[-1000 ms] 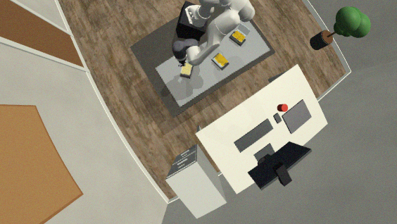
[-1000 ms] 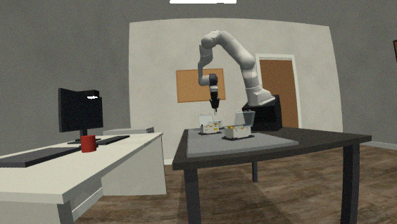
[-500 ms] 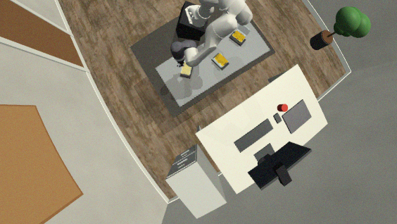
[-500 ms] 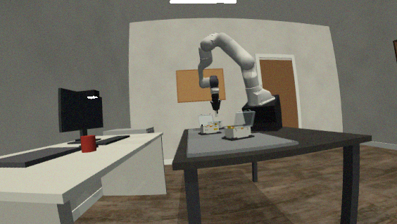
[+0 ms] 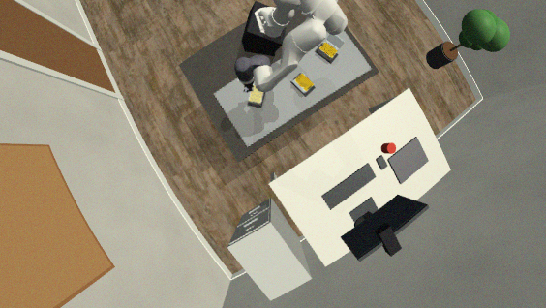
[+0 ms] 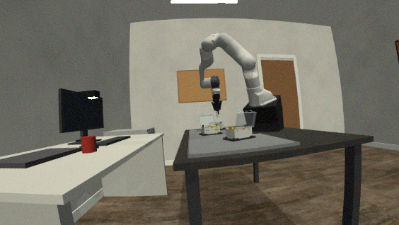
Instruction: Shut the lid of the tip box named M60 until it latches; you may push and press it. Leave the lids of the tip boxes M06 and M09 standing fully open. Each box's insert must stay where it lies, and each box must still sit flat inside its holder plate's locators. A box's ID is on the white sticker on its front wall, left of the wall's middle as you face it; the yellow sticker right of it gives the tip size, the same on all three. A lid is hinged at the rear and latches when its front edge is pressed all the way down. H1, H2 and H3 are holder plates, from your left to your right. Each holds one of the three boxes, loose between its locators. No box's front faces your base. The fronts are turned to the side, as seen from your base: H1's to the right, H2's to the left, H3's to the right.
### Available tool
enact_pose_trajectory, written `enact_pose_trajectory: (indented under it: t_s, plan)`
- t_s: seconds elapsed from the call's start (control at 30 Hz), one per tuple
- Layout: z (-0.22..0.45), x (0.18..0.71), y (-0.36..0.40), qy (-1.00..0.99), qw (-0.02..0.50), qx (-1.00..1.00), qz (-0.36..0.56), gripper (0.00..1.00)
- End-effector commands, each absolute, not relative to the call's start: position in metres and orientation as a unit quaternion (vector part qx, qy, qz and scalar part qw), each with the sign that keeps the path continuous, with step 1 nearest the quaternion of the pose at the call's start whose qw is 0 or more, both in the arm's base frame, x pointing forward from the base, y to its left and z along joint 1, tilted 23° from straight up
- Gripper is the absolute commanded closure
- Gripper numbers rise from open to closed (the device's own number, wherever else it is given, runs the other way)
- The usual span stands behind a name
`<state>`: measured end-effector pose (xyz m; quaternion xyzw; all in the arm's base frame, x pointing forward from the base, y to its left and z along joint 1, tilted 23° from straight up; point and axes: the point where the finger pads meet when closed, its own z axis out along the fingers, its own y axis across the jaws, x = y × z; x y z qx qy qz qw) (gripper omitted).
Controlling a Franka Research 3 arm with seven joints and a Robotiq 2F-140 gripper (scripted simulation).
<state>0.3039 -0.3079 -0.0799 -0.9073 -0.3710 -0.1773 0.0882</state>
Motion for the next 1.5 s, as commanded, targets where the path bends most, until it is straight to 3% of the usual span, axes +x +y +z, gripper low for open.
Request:
enact_pose_trajectory:
  t_s: [0.0,1.47]
  plan:
    - [-0.080,0.305,-0.310,-0.374,0.085,-0.906,-0.177,1.00]
    - [-0.108,0.313,-0.301,-0.374,0.085,-0.906,-0.177,1.00]
